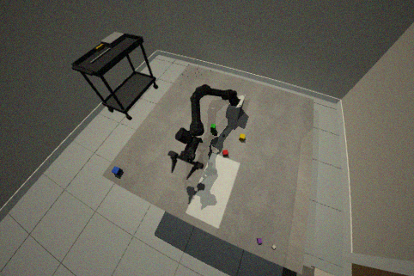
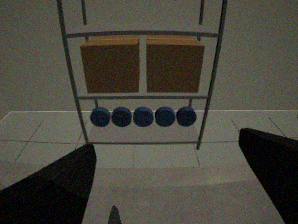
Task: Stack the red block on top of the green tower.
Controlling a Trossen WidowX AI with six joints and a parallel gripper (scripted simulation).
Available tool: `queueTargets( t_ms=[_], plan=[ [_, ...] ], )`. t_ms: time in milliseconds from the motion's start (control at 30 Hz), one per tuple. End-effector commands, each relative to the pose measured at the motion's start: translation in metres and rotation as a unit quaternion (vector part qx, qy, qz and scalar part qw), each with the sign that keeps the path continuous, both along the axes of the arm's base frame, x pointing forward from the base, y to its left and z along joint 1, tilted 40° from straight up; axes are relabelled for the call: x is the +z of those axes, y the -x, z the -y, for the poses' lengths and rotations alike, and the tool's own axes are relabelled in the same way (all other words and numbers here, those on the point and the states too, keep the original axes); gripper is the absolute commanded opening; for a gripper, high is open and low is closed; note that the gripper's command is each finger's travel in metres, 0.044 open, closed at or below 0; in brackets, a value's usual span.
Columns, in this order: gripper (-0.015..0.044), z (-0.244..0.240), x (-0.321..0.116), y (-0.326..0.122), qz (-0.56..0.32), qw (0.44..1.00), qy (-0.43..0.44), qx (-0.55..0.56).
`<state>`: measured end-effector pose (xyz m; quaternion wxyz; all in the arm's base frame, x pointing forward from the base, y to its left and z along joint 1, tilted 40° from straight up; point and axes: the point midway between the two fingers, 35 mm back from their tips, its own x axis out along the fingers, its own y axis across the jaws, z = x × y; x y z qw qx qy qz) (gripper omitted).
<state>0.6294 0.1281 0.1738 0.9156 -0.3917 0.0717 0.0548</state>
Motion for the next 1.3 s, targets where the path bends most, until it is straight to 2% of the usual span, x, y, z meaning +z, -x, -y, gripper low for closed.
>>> queueTargets(
  t_ms=[0,33,267,600,767,967,1267],
  plan=[
    [0.0426,-0.001,-0.002,0.001,-0.005,1.000,-0.001,-0.001],
    [0.0440,-0.002,-0.009,0.003,-0.018,1.000,-0.002,-0.003],
    [0.0440,-0.019,-0.096,0.046,-0.195,0.979,-0.005,-0.050],
    [0.0440,-0.016,-0.181,0.148,-0.400,0.902,0.063,-0.150],
    [0.0440,-0.005,-0.200,0.204,-0.470,0.850,0.125,-0.204],
    [0.0440,0.013,-0.201,0.265,-0.520,0.784,0.216,-0.262],
    [0.0440,0.012,-0.202,0.272,-0.524,0.776,0.227,-0.269]
  ],
)
